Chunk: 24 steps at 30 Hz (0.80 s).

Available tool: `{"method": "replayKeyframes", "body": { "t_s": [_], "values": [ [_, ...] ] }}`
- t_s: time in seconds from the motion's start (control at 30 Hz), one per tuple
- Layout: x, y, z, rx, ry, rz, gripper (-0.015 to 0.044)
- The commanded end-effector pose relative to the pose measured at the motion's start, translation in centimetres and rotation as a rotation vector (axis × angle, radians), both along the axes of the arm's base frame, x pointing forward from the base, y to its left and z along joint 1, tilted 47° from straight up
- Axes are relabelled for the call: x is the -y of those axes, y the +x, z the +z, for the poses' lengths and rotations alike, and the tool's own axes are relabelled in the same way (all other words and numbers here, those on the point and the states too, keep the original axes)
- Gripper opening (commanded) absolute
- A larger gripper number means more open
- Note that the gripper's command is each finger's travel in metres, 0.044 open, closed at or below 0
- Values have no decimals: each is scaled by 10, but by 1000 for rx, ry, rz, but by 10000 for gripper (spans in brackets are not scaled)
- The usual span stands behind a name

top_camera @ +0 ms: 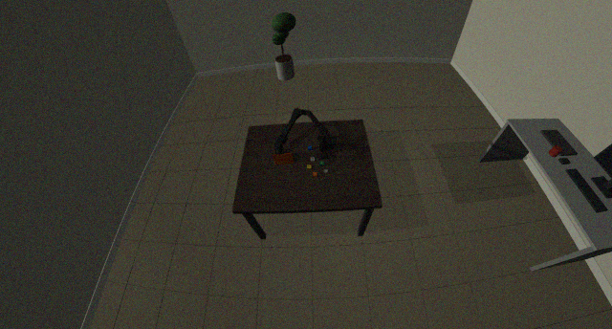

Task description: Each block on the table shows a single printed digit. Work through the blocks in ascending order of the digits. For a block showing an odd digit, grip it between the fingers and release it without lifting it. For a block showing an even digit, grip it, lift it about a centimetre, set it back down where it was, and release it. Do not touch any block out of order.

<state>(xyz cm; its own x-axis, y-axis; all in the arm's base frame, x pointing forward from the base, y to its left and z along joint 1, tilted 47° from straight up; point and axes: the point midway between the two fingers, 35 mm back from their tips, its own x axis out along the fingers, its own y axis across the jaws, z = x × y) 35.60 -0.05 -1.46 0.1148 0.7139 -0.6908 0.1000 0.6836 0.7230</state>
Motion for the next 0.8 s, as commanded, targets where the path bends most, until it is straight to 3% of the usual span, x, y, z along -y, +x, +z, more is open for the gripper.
{"method": "replayKeyframes", "body": {
  "t_s": [0.0, 0.53, 0.77],
  "values": [
    [-1, 0, -1, -6, 5, -4, 137],
    [-1, 0, -1, -6, 5, -4, 120],
    [-1, 0, -1, -6, 5, -4, 304]
  ]
}}
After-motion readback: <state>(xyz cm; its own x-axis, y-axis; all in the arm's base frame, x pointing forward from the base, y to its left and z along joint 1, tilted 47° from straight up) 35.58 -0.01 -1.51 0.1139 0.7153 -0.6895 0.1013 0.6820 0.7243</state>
